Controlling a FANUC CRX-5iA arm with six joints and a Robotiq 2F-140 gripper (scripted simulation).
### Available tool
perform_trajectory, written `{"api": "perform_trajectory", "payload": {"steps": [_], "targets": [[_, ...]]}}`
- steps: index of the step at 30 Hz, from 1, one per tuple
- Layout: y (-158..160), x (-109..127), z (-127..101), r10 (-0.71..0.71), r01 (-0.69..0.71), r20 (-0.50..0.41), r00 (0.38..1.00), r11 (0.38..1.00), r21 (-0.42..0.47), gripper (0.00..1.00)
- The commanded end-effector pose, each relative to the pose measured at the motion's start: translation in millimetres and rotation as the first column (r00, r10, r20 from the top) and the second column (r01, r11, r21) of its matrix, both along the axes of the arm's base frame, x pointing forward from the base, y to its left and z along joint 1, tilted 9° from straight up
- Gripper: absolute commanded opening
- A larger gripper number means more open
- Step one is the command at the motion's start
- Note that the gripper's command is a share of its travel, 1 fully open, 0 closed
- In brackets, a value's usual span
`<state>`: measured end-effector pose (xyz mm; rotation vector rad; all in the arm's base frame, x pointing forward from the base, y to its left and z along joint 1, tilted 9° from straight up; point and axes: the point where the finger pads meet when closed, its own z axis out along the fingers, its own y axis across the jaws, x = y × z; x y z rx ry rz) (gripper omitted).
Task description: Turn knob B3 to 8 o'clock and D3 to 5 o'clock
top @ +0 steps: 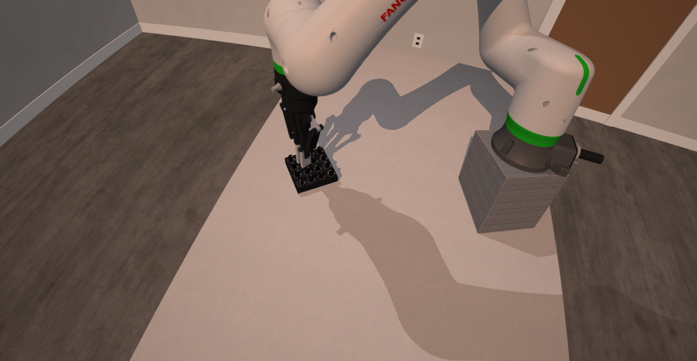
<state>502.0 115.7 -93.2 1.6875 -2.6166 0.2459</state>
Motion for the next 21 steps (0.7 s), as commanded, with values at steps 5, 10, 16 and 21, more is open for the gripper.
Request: {"api": "perform_trajectory", "payload": {"steps": [5,10,16,21], "targets": [[0.1,0.1,0.1,0.107,-0.107,-0.016,0.994,0.994,-0.006,0.05],[0.1,0.1,0.1,0.211,-0.212,-0.032,0.977,0.977,-0.011,0.05],[0.1,0.1,0.1,0.306,-0.307,-0.047,0.951,0.952,-0.014,0.05],[0.1,0.1,0.1,0.427,-0.429,-0.068,0.902,0.903,-0.016,0.05]]}}
